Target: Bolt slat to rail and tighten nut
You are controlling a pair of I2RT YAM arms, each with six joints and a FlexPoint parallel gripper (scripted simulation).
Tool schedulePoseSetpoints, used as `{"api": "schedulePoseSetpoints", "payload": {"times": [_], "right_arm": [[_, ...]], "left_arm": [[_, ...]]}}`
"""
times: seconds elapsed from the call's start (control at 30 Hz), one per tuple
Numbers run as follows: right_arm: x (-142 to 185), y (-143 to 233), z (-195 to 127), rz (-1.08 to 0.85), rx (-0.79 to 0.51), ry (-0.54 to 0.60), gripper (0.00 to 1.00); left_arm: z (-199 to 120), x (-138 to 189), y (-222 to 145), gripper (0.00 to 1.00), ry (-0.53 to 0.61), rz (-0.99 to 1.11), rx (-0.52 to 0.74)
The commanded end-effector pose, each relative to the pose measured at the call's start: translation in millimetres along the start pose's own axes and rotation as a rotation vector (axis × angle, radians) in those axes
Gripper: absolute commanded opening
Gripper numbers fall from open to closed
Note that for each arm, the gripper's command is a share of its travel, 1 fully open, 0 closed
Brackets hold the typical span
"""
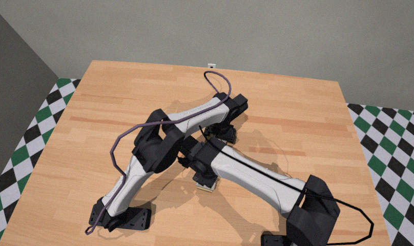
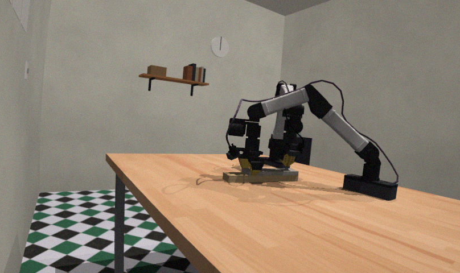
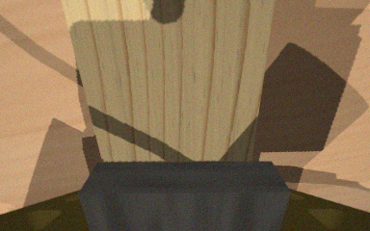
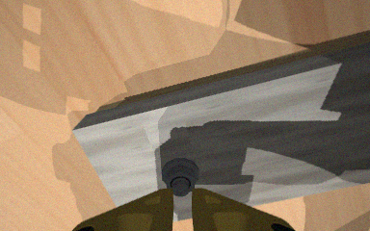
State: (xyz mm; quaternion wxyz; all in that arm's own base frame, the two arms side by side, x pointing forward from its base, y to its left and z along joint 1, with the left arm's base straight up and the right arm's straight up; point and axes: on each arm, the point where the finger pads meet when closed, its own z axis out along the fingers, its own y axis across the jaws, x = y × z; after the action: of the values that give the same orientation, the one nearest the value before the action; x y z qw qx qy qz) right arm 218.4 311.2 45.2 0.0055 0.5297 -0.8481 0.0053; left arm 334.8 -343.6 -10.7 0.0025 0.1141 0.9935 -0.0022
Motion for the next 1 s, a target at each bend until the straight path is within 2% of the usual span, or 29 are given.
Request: {"api": "schedulePoseSetpoints", "payload": {"times": [0.0, 0.4, 0.67, 0.83, 0.97], "right_arm": [[-3, 0, -5, -0.003, 0.001, -0.018, 0.11], [-2, 0, -4, -0.002, 0.001, -0.013, 0.11], [-3, 0, -5, -0.003, 0.001, -0.018, 1.0], [-3, 0, -6, -0.003, 0.001, -0.018, 1.0], [-4, 0, -21, -0.003, 0.0, -0.021, 1.0]], "left_arm": [[-7, -4, -1, 0.67, -0.017, 0.005, 0.009], [-7, -4, -1, 0.67, -0.017, 0.005, 0.009], [-7, -4, -1, 0.67, -0.017, 0.005, 0.009], [-7, -4, -1, 0.67, -0.017, 0.005, 0.009], [-7, -4, -1, 0.67, -0.017, 0.005, 0.009]]}}
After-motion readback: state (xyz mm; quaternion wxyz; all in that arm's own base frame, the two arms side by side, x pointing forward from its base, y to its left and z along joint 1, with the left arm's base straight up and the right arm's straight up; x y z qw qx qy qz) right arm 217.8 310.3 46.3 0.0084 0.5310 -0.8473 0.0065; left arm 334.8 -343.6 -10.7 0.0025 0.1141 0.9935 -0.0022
